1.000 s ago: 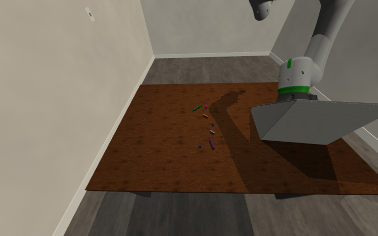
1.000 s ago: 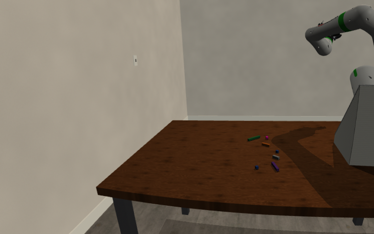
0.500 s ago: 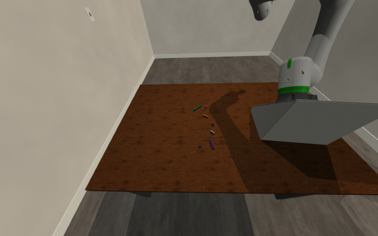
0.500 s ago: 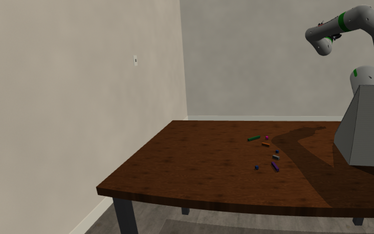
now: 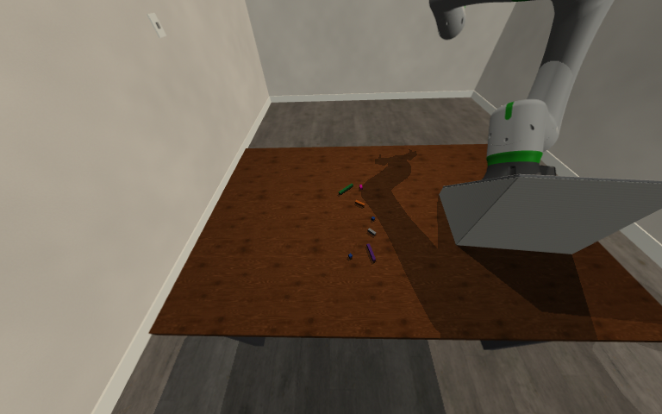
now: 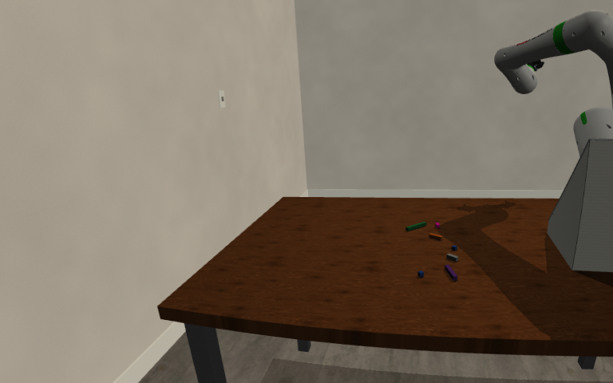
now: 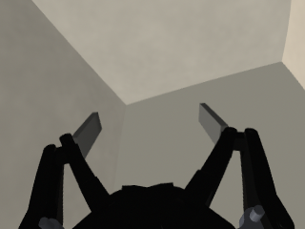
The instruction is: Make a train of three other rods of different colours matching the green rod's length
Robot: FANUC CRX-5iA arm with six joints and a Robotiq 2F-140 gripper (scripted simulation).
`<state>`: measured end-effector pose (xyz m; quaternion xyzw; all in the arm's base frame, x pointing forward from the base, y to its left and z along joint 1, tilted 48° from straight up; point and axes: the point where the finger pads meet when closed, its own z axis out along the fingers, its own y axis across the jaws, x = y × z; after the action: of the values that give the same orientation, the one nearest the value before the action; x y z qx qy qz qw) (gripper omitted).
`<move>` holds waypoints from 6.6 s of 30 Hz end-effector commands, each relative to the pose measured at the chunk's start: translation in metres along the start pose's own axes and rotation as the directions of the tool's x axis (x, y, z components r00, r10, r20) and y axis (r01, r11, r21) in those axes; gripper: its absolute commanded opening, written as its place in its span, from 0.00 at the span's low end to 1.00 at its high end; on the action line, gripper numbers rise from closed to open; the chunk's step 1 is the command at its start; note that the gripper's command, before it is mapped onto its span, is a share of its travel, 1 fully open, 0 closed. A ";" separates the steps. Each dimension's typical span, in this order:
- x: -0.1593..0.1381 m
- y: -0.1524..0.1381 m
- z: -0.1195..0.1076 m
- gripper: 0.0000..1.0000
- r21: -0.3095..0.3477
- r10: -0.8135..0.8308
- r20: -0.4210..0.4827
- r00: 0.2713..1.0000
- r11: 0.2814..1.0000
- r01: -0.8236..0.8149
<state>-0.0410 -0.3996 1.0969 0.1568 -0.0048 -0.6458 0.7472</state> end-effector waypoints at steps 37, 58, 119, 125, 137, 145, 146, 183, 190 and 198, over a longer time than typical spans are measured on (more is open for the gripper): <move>0.211 0.322 -0.175 1.00 -0.708 -0.448 -0.269 0.853 0.692 0.141; 0.228 0.453 -0.325 1.00 -0.946 -0.564 -0.081 0.822 0.304 0.115; 0.139 0.583 -0.642 1.00 -0.820 -0.243 0.409 0.879 -0.520 0.238; 0.108 0.586 -0.704 1.00 -0.705 -0.090 0.469 0.879 -0.637 0.311; 0.053 0.574 -0.797 1.00 -0.475 0.201 0.501 0.842 -0.749 0.461; -0.002 0.542 -0.874 1.00 -0.233 0.493 0.440 0.750 -0.744 0.626; -0.008 0.537 -0.882 1.00 -0.206 0.524 0.428 0.736 -0.736 0.644; -0.118 0.340 -1.077 1.00 0.390 0.924 -0.263 0.277 -0.161 0.907; -0.104 0.311 -1.132 1.00 0.504 0.902 -0.276 0.331 -0.158 0.849; -0.087 0.269 -1.191 1.00 0.630 0.890 -0.271 0.367 -0.124 0.767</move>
<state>0.4629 -0.0094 0.0764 0.9785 -0.0745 -0.0753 0.1770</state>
